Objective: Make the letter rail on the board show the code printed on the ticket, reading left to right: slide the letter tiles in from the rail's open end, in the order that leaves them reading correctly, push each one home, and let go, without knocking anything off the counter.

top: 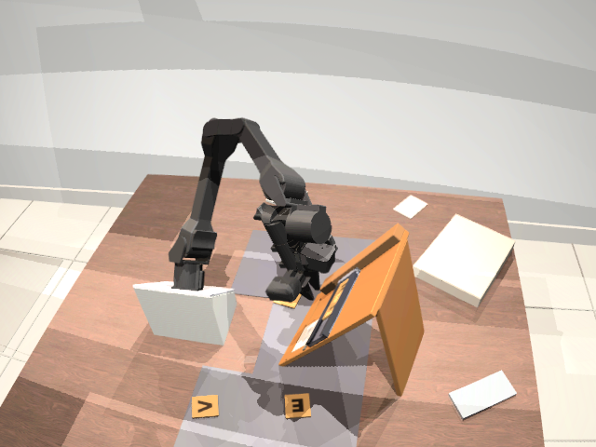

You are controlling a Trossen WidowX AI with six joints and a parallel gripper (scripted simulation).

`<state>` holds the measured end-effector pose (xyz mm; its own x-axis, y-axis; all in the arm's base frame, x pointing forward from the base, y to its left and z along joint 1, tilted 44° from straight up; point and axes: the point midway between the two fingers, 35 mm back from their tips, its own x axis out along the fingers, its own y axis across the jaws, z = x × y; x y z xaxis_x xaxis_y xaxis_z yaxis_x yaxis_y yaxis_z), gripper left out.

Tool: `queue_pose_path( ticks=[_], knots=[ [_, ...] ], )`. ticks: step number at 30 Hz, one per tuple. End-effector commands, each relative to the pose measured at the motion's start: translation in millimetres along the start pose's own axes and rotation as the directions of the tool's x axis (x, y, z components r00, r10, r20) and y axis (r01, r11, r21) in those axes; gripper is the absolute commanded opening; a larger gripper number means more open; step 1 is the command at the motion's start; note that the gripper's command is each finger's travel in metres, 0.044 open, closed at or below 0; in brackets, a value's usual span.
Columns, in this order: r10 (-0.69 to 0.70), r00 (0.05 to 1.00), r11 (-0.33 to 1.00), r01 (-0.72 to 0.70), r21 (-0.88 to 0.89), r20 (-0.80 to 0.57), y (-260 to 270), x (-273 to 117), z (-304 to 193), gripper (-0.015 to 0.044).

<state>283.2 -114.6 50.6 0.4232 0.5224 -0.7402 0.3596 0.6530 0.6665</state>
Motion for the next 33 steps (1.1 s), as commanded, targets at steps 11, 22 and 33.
queue_pose_path(
  ticks=[11, 22, 33],
  knots=[
    [0.008, 0.890, 1.000, -0.009, 0.001, 0.456, 32, -88, -44, 0.0440],
    [0.013, 0.838, 1.000, -0.006, -0.014, 0.546, 37, -98, -58, 0.0440],
    [0.013, 0.838, 1.000, -0.006, -0.014, 0.546, 37, -98, -58, 0.0440]
  ],
)
